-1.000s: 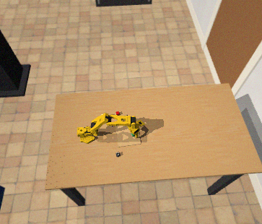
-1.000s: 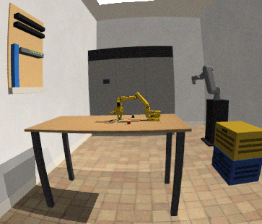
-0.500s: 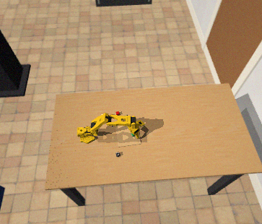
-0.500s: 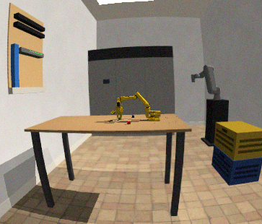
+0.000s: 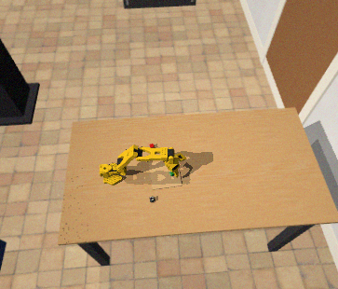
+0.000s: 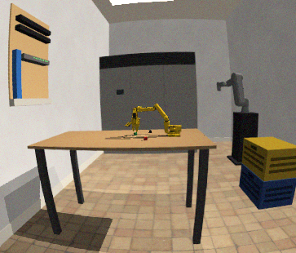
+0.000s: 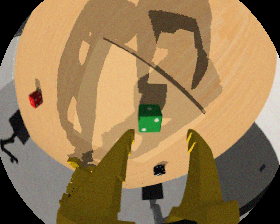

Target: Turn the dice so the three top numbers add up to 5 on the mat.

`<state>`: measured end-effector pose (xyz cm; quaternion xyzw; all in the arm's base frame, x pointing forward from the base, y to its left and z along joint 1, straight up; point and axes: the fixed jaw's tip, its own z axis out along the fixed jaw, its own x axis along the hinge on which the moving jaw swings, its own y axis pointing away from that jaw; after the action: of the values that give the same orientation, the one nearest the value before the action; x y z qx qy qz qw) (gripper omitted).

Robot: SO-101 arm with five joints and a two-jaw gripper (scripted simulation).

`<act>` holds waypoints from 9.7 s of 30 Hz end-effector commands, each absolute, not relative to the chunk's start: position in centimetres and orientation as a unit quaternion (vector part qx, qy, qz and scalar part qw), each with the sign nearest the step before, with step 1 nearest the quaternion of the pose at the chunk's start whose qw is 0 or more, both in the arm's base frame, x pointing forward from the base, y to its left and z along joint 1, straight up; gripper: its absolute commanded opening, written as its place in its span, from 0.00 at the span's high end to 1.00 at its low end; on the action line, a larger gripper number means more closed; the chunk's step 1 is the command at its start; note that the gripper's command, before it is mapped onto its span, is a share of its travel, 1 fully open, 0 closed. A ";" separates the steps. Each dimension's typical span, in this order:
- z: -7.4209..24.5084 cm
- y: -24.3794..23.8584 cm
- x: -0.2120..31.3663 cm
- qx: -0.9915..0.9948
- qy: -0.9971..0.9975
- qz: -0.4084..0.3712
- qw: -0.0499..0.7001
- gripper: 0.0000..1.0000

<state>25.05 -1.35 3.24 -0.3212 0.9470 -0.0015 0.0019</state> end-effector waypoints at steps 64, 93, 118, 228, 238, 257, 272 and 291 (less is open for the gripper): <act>7.7 -7.1 22.9 -0.470 0.881 -0.038 0.037 0.71; 6.7 -14.1 15.7 -0.704 0.710 -0.023 0.002 0.72; 6.3 -15.0 13.9 -0.748 0.663 -0.029 -0.002 0.72; 1.8 -15.0 15.1 -0.748 0.663 -0.029 -0.001 0.90; 1.8 -15.0 15.2 -0.748 0.663 -0.029 -0.001 0.91; 1.9 -15.1 15.2 -0.748 0.663 -0.029 -0.001 1.00; 4.9 -15.2 14.9 -0.748 0.663 -0.029 -0.001 1.00; 6.8 -15.0 14.6 -0.746 0.665 -0.029 -0.001 1.00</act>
<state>14.16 -14.42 5.44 -0.7491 0.6624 0.0086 -0.0004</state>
